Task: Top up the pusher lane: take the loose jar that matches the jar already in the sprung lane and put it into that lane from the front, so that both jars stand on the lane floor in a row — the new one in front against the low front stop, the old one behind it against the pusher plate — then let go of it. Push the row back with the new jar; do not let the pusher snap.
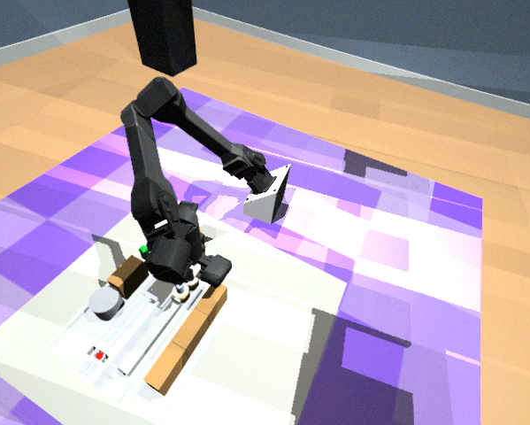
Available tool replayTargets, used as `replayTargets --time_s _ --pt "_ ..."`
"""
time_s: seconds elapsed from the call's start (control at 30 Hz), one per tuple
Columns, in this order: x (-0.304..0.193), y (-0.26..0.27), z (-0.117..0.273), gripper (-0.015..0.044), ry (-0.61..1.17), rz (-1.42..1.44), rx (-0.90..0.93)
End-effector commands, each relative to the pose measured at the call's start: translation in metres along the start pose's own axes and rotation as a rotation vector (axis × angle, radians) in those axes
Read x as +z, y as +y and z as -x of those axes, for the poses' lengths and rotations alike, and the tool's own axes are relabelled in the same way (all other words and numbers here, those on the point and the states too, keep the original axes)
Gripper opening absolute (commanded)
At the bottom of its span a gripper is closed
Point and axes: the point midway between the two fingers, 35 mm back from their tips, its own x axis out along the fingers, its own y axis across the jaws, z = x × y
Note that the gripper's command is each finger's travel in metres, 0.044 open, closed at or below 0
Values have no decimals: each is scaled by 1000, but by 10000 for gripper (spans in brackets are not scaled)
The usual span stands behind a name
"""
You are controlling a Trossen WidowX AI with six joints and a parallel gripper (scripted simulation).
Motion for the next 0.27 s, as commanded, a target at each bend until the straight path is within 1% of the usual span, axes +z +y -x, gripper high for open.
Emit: replayTargets --time_s 0.0,0.23 --pt "-12 1 0 271 5 0 4" --pt "-37 1 0 271 6 1 4"
